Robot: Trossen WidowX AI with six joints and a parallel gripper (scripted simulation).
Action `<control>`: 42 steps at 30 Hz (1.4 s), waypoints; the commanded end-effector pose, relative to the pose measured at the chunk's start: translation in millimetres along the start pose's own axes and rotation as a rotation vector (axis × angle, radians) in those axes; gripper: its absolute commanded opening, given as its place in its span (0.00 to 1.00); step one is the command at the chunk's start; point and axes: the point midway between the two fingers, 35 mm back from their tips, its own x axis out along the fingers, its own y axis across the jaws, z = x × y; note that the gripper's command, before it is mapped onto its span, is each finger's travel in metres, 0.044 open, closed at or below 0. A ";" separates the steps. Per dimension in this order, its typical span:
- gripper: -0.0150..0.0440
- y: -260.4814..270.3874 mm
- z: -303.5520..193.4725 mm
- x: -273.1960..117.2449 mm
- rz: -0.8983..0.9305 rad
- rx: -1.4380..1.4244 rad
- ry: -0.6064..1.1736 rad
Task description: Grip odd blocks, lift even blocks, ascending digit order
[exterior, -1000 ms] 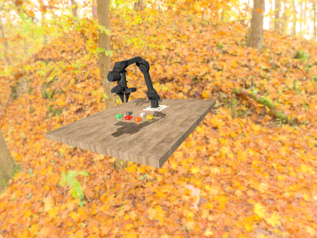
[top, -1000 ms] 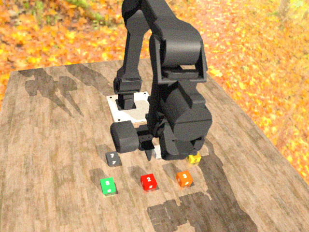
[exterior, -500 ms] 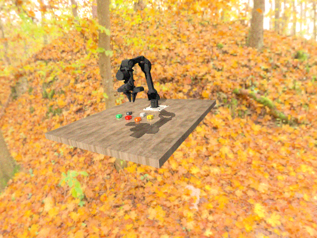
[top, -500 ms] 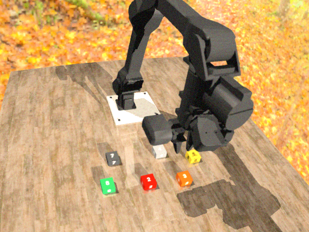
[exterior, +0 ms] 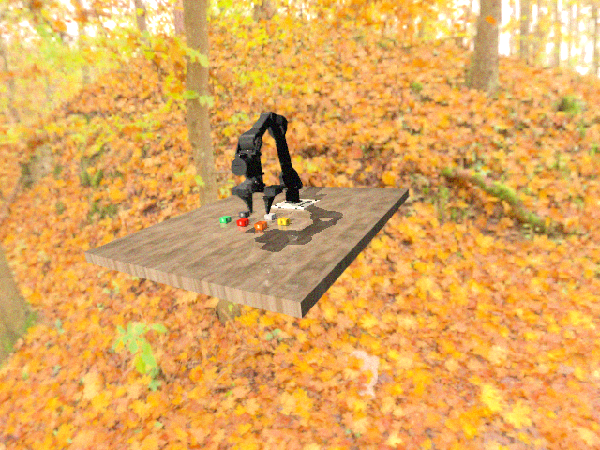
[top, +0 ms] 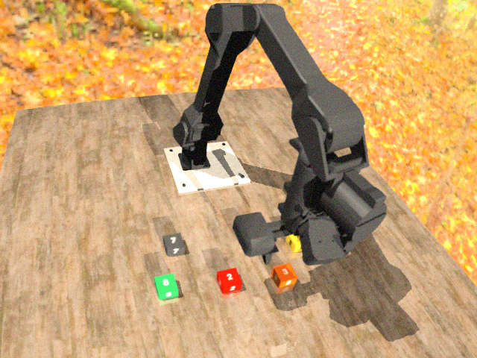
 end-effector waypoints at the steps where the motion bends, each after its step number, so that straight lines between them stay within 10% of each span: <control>1: 0.93 0.5 0.2 10.4 0.001 0.004 -0.005; 27: 0.93 0.5 0.2 46.6 0.001 0.004 -0.005; 37: 0.49 0.5 0.2 46.6 0.001 0.004 -0.005; 42: 0.46 0.5 0.2 46.6 0.001 0.004 -0.005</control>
